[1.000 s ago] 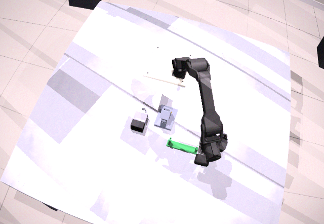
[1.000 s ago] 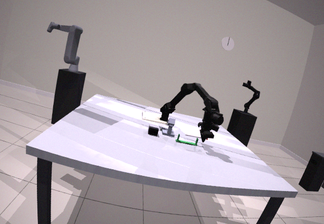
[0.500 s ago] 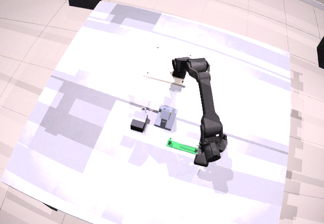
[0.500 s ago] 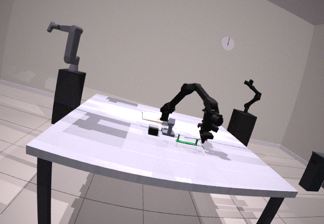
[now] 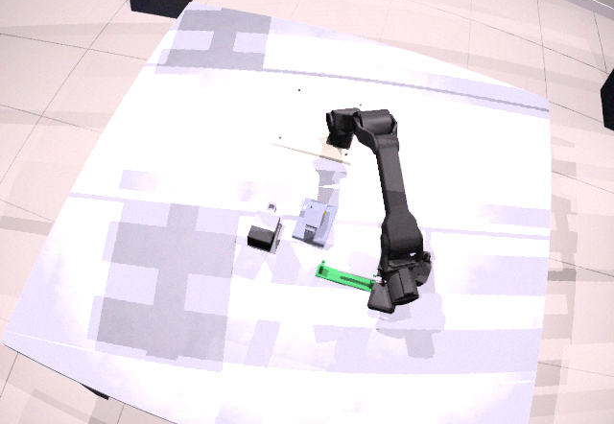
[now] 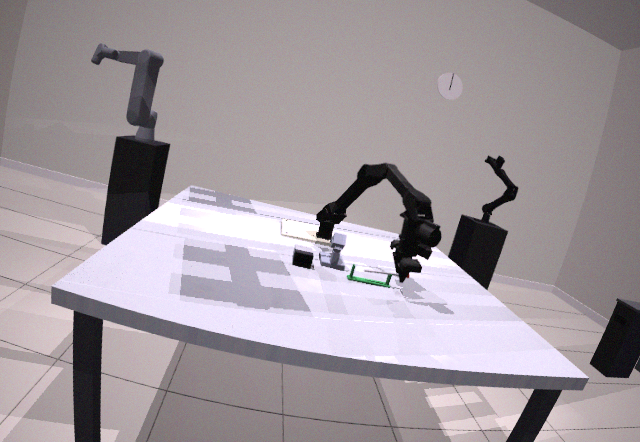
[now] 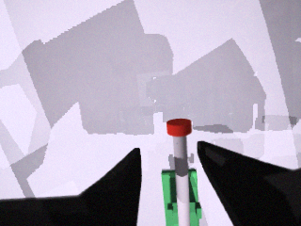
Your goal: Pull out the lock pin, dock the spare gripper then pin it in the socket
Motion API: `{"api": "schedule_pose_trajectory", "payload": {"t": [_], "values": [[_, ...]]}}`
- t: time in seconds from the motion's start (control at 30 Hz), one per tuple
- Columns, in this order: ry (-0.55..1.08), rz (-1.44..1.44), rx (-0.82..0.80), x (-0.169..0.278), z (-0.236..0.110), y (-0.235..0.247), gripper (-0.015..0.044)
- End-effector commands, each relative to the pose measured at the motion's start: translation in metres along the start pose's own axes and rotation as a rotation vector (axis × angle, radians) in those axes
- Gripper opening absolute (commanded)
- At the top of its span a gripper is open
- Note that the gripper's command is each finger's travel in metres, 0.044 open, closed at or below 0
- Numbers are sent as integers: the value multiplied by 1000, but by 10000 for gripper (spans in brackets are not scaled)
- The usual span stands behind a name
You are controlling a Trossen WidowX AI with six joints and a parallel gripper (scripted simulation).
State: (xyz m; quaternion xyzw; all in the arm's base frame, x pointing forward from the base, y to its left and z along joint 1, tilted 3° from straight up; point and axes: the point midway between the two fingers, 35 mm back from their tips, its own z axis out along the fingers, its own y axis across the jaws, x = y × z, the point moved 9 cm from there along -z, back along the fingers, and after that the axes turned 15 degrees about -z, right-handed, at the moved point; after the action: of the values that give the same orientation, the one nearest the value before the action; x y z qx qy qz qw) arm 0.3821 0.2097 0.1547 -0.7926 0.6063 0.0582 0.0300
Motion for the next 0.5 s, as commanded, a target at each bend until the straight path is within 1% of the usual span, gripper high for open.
{"api": "schedule_pose_trajectory", "payload": {"t": [0.0, 0.47], "values": [[-1, 0, 3, -2, -10, 1, 200], [7, 2, -30, -5, -41, 6, 200]]}}
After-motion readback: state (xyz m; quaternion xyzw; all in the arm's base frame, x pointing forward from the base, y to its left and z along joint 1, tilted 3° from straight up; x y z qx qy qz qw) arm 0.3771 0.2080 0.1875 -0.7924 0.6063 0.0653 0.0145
